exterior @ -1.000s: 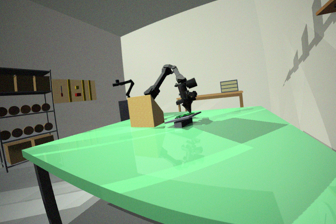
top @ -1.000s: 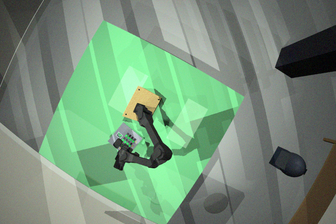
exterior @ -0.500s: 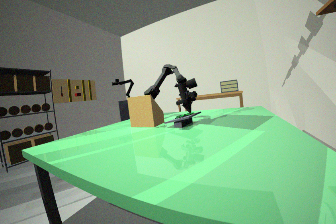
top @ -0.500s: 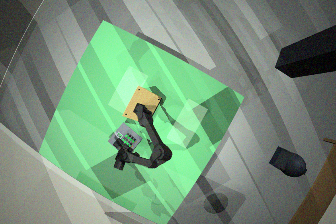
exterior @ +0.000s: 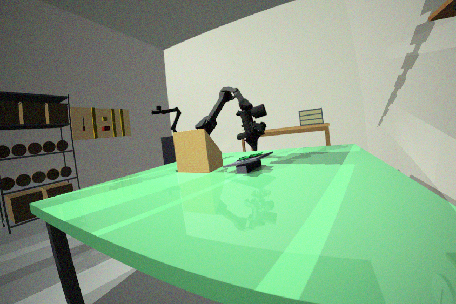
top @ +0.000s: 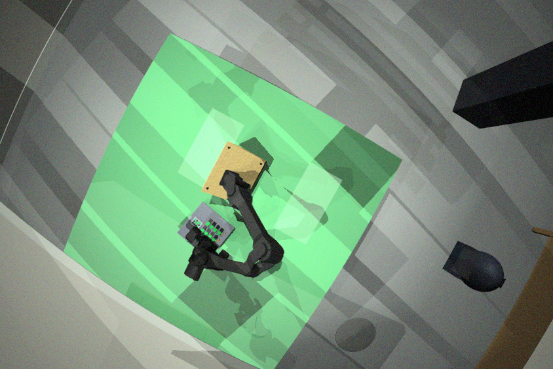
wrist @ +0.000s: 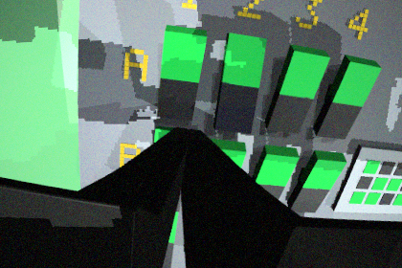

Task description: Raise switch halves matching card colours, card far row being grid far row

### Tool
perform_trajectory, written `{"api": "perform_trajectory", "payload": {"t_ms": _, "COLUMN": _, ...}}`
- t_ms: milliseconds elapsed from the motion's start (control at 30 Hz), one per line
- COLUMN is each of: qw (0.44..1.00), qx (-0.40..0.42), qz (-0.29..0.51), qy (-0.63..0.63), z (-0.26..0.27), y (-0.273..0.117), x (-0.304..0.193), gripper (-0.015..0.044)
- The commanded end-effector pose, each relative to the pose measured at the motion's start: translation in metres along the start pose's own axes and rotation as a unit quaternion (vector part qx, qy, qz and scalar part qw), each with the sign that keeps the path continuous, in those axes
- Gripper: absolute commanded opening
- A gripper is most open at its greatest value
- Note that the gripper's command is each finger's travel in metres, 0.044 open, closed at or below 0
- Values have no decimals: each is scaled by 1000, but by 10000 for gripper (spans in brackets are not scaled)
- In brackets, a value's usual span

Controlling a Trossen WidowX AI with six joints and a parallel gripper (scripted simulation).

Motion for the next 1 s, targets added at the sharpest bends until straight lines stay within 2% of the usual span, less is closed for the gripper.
{"api": "perform_trajectory", "payload": {"t_ms": 0, "qw": 1000, "qx": 5, "qz": -6, "qy": -5, "z": 3, "y": -41, "x": 5, "gripper": 0}}
{"api": "perform_trajectory", "payload": {"t_ms": 167, "qw": 1000, "qx": 5, "qz": -5, "qy": -4, "z": 1, "y": -49, "x": 6, "gripper": 0}}
{"api": "perform_trajectory", "payload": {"t_ms": 400, "qw": 1000, "qx": 4, "qz": -5, "qy": -5, "z": -36, "y": -49, "x": 31, "gripper": 0}}
{"api": "perform_trajectory", "payload": {"t_ms": 567, "qw": 1000, "qx": 2, "qz": 7, "qy": -5, "z": -35, "y": -14, "x": 34, "gripper": 0}}
{"api": "perform_trajectory", "payload": {"t_ms": 967, "qw": 1000, "qx": 3, "qz": 7, "qy": -5, "z": -34, "y": -3, "x": 34, "gripper": 0}}
Point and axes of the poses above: the point midway between the two fingers, 35 mm back from their tips, its own y axis out along the fingers, its own z axis across the jaws, x = y × z, the point moved 7 cm from there along -y, back along the fingers, and after that the axes turned 11 degrees about y, right-handed, at the moved point
